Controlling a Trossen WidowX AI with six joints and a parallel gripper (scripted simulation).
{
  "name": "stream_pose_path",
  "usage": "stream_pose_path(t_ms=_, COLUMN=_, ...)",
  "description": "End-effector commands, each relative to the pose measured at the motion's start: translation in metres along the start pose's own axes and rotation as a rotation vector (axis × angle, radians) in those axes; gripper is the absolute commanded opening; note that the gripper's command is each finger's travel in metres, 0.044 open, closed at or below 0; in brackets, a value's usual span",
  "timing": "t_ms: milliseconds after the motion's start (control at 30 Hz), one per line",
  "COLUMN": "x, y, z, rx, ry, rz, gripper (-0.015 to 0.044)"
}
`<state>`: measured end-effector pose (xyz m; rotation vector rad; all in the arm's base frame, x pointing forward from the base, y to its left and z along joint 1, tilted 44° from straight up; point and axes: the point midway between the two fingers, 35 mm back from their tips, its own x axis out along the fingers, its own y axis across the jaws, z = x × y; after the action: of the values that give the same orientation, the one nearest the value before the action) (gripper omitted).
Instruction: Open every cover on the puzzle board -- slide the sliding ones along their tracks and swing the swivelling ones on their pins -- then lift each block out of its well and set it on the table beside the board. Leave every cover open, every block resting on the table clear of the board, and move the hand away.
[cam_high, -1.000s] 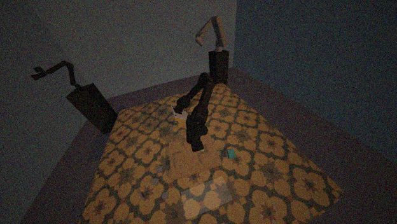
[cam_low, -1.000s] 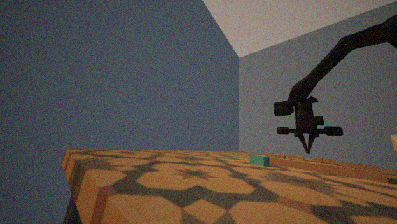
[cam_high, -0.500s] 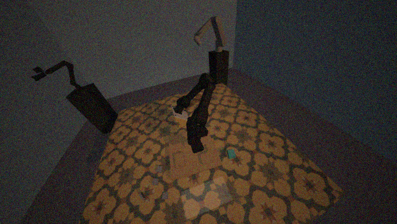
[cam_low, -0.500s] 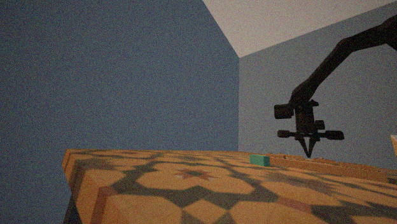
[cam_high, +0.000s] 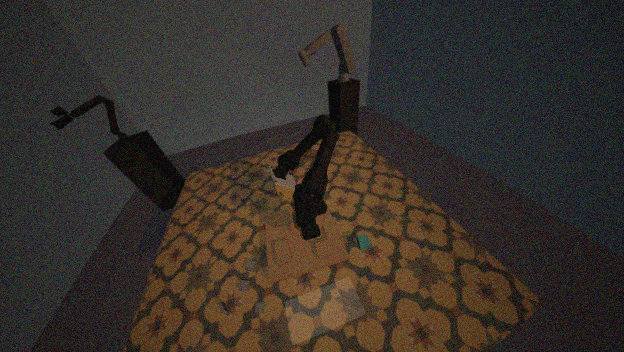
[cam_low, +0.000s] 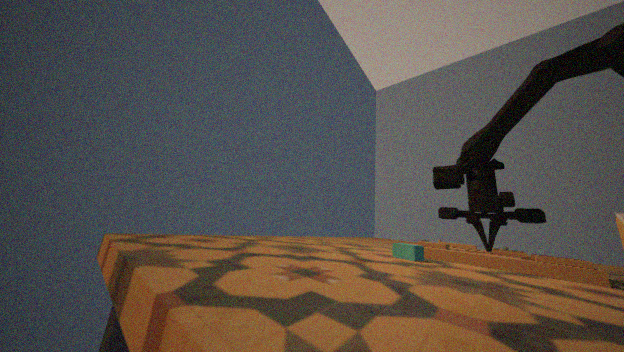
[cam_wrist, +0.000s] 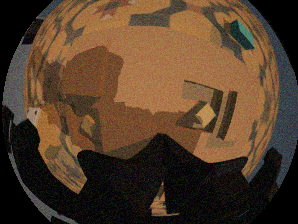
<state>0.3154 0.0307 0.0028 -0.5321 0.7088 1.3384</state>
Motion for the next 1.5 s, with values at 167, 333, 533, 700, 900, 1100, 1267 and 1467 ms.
stream_pose_path(t_ms=167, x=0.001, y=0.013, z=0.003, rx=0.009, ry=-0.004, rz=0.006, gripper=0.0000)
stream_pose_path(t_ms=333, x=0.002, y=0.019, z=0.004, rx=0.009, ry=-0.004, rz=0.006, gripper=0.0000)
stream_pose_path(t_ms=533, x=0.001, y=0.023, z=0.005, rx=0.009, ry=-0.004, rz=0.006, gripper=0.0000)
stream_pose_path(t_ms=700, x=0.001, y=0.029, z=0.005, rx=0.009, ry=-0.004, rz=0.007, gripper=0.0000)
stream_pose_path(t_ms=900, x=0.002, y=0.037, z=0.005, rx=0.010, ry=-0.004, rz=0.007, gripper=0.0000)
stream_pose_path(t_ms=1100, x=0.002, y=0.041, z=0.005, rx=0.010, ry=-0.004, rz=0.007, gripper=0.0000)
stream_pose_path(t_ms=1267, x=0.001, y=0.047, z=0.004, rx=0.010, ry=-0.004, rz=0.008, gripper=0.0000)
stream_pose_path(t_ms=1467, x=0.001, y=0.054, z=0.002, rx=0.011, ry=-0.004, rz=0.008, gripper=0.0000)
